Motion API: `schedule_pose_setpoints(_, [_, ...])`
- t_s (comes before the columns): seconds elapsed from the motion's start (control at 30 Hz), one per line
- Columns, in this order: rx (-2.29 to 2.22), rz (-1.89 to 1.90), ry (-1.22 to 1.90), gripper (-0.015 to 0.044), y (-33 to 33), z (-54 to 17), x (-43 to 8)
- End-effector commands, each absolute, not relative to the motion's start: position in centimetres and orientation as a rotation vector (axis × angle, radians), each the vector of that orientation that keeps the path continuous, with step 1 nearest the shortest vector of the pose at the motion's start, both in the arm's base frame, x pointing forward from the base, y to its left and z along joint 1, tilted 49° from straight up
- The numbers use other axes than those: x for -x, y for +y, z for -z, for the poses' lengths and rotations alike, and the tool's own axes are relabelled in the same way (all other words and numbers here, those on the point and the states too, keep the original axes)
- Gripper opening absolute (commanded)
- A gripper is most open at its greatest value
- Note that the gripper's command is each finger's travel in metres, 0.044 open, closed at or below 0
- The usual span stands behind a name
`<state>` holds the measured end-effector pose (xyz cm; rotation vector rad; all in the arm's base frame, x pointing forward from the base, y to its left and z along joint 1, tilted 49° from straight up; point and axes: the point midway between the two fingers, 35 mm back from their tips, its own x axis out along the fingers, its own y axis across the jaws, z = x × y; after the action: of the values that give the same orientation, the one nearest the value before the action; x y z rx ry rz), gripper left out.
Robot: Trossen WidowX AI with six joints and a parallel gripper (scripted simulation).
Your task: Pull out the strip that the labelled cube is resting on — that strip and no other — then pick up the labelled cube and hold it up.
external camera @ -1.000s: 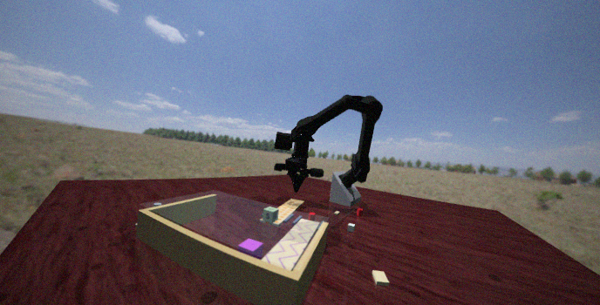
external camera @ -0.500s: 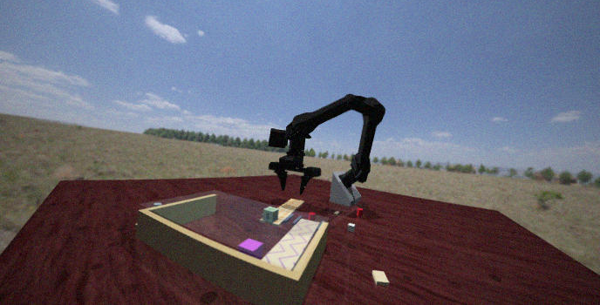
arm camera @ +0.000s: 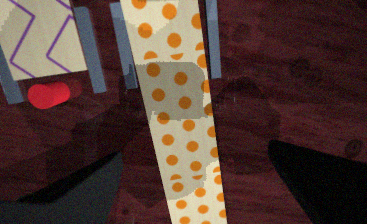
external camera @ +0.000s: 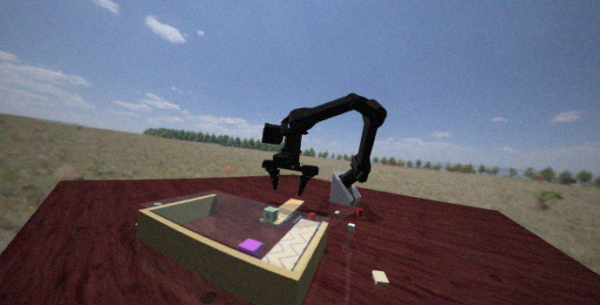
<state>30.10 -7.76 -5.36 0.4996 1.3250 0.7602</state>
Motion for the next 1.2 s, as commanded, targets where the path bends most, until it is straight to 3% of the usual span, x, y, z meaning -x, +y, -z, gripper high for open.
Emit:
schedule_pose_setpoints(0.0, [-0.507,-0.763,1.327,0.0440,-7.5,4.8,-31.5])
schedule_pose_setpoints(1.03, [-0.506,-0.765,1.322,0.0440,-6.3,1.3,-41.1])
schedule_pose_setpoints(1.17, [-0.506,-0.764,1.322,0.0335,-6.0,1.5,-41.1])
